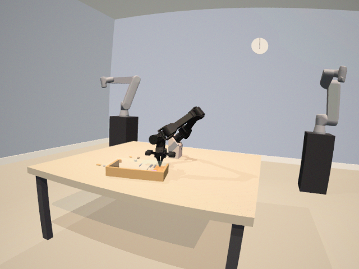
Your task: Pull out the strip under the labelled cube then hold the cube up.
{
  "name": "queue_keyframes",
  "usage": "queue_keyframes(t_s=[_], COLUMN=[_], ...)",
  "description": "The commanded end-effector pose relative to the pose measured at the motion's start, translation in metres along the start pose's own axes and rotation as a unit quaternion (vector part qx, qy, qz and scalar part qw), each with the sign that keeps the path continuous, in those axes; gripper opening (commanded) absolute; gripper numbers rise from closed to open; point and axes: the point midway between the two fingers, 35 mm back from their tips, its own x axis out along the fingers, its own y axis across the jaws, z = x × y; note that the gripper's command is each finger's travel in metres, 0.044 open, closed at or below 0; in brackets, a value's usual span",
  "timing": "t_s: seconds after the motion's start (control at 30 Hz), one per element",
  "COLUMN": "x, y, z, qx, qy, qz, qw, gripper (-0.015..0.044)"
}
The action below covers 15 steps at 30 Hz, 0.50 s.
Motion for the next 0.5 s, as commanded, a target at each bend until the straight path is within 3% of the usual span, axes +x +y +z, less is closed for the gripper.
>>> queue_keyframes(t_s=[0.0, 0.47], x=[0.0011, 0.0023], y=[0.0005, 0.0005], z=[0.0002, -0.0008], qx=[0.002, 0.002], qy=[-0.001, -0.001], qz=[0.002, 0.002], qw=[1.0, 1.0], gripper=[0.0, 0.0])
